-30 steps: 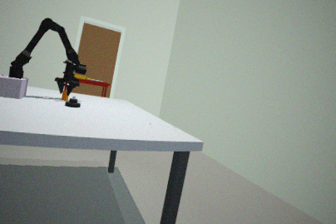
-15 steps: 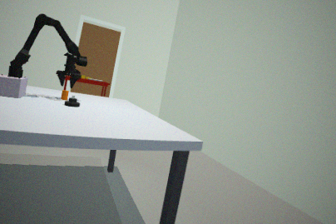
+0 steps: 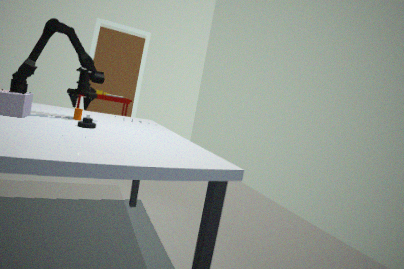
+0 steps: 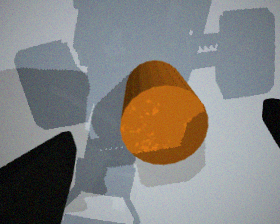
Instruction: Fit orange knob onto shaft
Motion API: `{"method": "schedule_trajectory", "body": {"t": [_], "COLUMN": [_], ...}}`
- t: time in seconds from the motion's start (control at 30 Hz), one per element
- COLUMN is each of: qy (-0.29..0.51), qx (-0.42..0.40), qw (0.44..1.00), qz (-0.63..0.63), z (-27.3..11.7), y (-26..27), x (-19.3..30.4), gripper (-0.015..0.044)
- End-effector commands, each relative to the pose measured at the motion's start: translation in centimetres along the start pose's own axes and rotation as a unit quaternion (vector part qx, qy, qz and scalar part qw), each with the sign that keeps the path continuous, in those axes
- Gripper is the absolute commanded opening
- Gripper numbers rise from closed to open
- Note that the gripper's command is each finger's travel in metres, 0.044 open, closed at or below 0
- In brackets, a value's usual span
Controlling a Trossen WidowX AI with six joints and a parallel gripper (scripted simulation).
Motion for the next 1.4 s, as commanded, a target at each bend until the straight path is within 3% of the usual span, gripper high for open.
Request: {"method": "schedule_trajectory", "body": {"t": [0.0, 1.0, 1.33, 1.37], "qy": [0.001, 0.001, 0.001, 0.001], "qx": [-0.003, -0.003, -0.003, -0.003], "qw": [1.0, 1.0, 1.0, 1.0], "qz": [-0.003, -0.001, -0.001, -0.001], "z": [0.8, 5.3, 5.3, 5.3], "y": [0.1, 0.2, 0.2, 0.2], "x": [0.1, 0.2, 0.2, 0.2], "gripper": [0.044, 0.044, 0.0177, 0.0171]}}
Point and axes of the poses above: the point midway between the two fingers, 35 mm back from their tips, its own z axis out along the fingers, its own y axis across the jaws, x = y × z, the point moved 8 cm from there along -z, back along the fingers, and after that the axes turned 13 degrees about -z, right-handed, at the moved point
